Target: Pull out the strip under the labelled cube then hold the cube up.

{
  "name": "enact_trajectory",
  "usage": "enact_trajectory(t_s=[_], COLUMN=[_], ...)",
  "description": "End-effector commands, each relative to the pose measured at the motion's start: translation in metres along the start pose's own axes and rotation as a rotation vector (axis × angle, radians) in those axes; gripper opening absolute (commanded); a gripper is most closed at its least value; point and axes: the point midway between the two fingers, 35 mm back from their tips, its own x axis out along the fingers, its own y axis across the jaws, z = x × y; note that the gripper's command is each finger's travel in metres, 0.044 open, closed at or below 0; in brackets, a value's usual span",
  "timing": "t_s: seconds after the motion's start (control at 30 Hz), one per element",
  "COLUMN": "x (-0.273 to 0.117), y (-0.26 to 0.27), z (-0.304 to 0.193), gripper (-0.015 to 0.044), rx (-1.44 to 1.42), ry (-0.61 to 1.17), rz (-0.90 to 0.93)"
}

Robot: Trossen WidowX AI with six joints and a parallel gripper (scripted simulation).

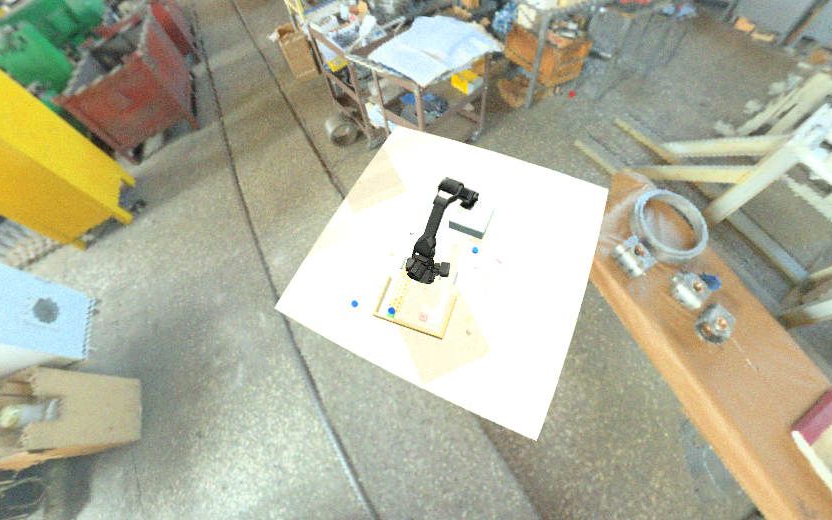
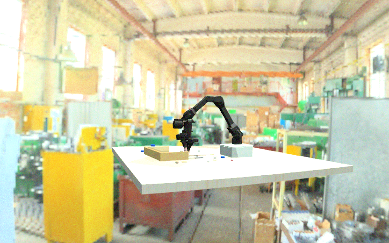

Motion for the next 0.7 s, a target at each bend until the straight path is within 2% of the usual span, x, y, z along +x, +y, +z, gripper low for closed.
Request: enact_trajectory(t_s=[0.0, 0.2, 0.67], x=[-0.009, -0.021, -0.023], y=[0.004, 0.009, 0.02], z=[-0.017, -0.039, -0.071], gripper=[0.0, 0.0, 0.0], rx=[0.014, 0.036, 0.036], ry=[0.013, 0.024, 0.027], rz=[0.003, 0.002, 0.003])
